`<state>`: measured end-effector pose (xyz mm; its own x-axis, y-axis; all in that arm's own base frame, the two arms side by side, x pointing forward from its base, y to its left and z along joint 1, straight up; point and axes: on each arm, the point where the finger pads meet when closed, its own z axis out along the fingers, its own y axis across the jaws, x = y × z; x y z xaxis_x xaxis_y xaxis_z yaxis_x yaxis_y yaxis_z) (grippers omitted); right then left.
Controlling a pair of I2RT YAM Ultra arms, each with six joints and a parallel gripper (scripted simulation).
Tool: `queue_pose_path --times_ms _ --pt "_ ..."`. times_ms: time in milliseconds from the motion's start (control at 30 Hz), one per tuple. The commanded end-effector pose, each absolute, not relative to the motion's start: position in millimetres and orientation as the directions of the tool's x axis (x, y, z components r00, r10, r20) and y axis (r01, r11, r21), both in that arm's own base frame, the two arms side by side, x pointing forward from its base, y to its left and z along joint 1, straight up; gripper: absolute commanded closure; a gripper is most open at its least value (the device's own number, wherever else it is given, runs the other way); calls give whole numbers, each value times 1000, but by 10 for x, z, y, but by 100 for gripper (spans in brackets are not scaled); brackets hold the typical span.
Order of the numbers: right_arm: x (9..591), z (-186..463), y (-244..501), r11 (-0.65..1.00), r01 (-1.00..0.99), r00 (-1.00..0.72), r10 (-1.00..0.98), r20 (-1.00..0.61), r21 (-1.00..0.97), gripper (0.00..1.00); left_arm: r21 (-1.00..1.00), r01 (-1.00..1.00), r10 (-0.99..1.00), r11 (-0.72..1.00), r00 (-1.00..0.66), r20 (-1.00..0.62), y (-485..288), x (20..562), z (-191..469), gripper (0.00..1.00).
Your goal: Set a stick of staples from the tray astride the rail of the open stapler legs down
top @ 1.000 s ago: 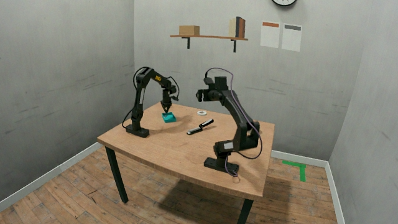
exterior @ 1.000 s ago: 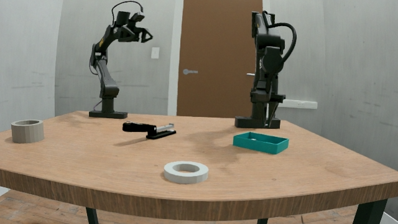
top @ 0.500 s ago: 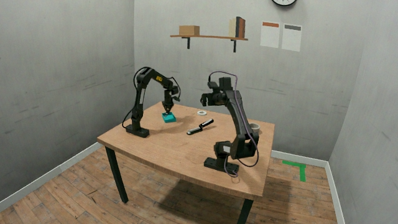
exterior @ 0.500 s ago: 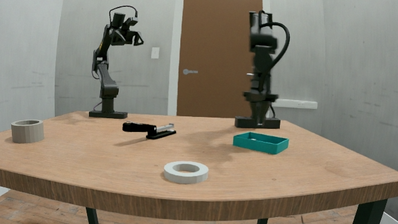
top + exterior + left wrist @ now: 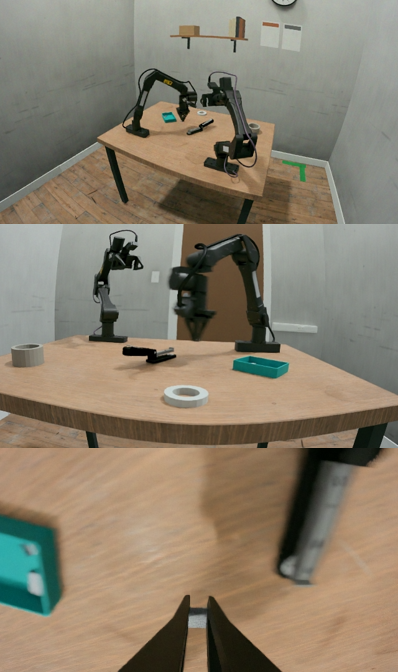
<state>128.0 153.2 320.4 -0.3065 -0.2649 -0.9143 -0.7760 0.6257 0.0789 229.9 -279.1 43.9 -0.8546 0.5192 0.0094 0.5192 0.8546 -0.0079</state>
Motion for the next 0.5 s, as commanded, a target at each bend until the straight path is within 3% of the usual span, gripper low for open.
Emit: queue_pose_path --times_ms 0,467 --pt "1201 3308 1476 620 -782 -280 -252 -926 68 0 13 467 467 884 -884 24 -3144 2184 487 94" --pt "1201 3308 1476 620 -782 -280 -252 -926 68 0 10 510 510 860 -860 -4 -3693 2041 498 94"
